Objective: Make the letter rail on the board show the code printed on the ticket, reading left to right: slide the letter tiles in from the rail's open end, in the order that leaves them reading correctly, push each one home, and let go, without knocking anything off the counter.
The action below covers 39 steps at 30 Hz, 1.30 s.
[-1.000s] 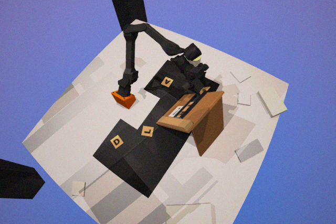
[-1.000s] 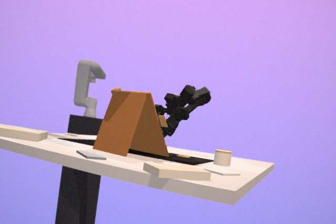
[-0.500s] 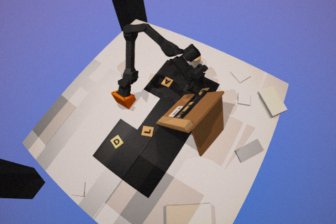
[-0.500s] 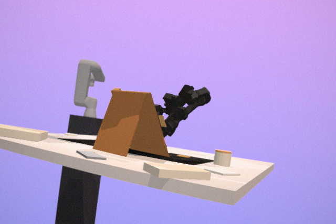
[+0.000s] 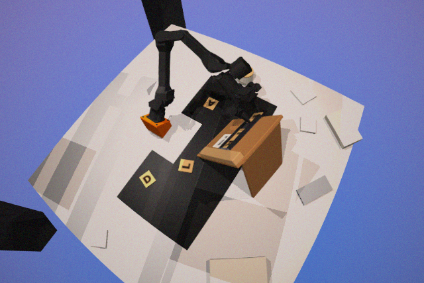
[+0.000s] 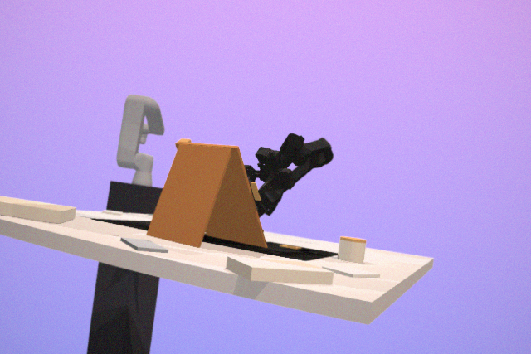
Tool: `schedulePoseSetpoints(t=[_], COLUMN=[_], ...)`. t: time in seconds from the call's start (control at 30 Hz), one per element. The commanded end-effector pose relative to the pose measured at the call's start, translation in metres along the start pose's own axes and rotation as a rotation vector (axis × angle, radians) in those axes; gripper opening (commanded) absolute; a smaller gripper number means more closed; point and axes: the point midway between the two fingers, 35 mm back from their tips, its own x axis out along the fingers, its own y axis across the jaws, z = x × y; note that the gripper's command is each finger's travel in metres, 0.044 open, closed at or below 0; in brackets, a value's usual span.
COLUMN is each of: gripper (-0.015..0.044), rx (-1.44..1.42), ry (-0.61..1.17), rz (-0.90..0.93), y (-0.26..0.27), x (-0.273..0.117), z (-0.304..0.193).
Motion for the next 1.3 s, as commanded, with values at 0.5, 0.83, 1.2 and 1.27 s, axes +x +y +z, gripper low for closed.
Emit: schedulePoseSetpoints(t=[0.5, 0.83, 1.2, 1.27], gripper=[0.0000, 0.0000, 0.0000, 0.0000], rx=[-0.005, -0.006, -0.006, -0.006], ry=[0.005, 0.005, 0.006, 0.006], rz=[0.000, -0.001, -0.001, -0.001], y=[-0.008, -0.014, -0.023, -0.024], x=[0.001, 0.000, 0.001, 0.001], z=[-0.001, 0.000, -0.001, -0.001])
